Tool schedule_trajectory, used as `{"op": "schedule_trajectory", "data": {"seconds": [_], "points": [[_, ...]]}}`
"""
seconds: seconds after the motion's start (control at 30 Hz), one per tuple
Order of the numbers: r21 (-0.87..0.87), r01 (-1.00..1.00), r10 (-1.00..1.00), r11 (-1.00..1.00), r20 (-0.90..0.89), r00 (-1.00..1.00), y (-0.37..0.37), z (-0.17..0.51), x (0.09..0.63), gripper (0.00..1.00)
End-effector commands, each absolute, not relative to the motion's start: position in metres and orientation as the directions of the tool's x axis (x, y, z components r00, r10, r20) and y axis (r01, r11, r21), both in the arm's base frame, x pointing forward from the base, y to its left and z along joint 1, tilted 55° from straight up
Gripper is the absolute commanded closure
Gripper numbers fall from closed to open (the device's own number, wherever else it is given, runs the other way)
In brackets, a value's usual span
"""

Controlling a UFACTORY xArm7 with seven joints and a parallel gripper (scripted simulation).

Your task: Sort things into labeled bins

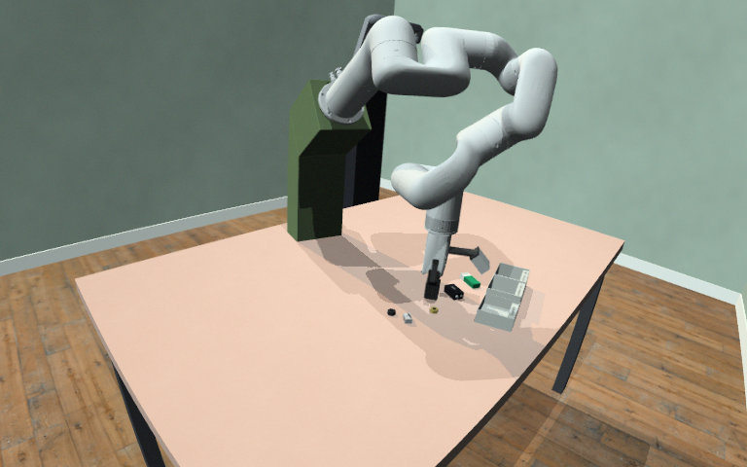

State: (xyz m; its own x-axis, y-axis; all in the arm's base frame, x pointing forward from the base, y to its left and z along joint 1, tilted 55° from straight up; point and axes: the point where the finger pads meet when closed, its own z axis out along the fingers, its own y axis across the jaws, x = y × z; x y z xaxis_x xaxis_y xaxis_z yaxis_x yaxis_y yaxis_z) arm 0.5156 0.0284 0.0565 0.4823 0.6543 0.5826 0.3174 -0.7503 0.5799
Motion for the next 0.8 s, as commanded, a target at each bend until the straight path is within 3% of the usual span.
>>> {"op": "schedule_trajectory", "data": {"seconds": [0.0,0.77], "points": [[0.580,0.317,0.654,-0.751,0.583,0.482,0.028,0.057,0.515,1.00],[0.580,0.317,0.654,-0.751,0.583,0.482,0.031,0.074,0.491,1.00]]}}
